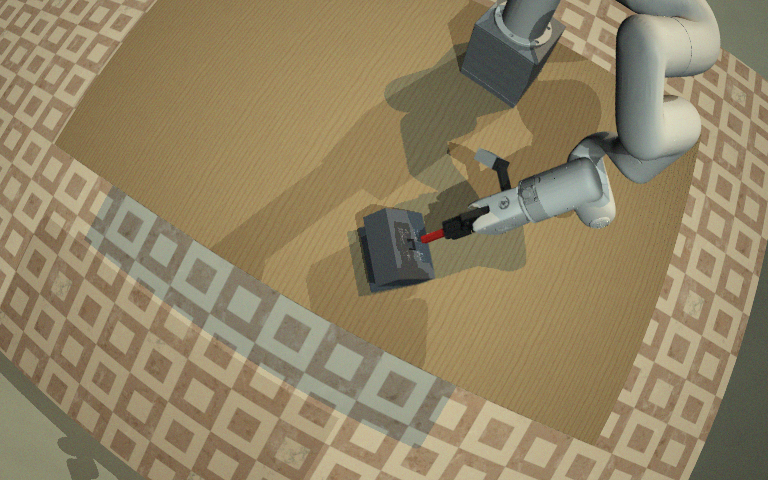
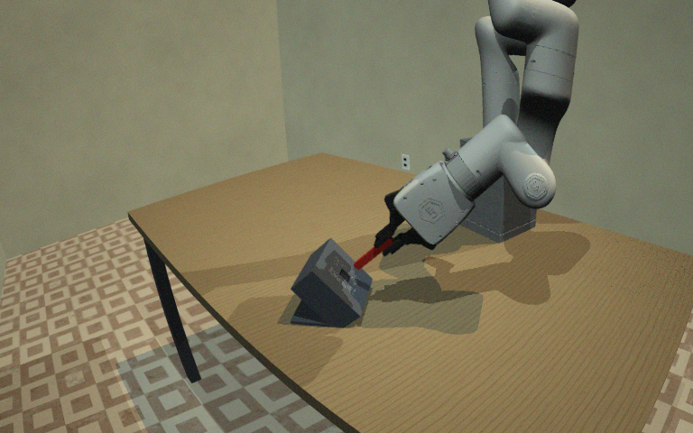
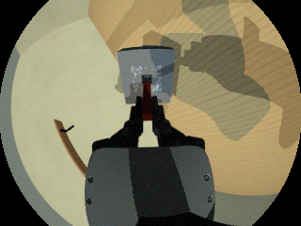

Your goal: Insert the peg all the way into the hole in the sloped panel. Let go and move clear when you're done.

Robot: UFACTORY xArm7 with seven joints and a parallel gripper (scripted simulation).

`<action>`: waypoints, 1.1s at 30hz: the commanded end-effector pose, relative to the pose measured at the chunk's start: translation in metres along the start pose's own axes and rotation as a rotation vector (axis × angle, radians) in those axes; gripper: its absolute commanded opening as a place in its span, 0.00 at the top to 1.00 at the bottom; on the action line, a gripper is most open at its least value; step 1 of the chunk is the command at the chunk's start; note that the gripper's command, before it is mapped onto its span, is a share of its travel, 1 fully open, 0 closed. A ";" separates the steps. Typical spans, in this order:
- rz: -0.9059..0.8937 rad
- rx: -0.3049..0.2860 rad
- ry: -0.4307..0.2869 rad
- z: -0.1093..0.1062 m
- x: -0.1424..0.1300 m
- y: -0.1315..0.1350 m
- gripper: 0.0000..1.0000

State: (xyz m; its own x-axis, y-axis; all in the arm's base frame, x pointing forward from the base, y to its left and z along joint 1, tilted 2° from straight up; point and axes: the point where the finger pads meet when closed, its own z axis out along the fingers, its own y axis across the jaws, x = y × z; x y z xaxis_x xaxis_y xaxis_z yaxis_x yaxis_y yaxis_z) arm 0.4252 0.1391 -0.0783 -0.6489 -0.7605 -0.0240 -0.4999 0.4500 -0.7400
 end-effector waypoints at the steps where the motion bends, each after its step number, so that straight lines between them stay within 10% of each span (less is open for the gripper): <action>1: 0.002 0.002 -0.001 0.003 -0.001 -0.001 1.00; 33: 0.002 0.002 -0.001 0.034 -0.001 -0.001 1.00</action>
State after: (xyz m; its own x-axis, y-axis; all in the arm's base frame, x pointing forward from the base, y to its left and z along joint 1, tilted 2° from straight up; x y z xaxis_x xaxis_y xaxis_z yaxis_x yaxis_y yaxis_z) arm 0.4426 0.1251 -0.0986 -0.6492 -0.7602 -0.0236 -0.4999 0.4499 -0.7401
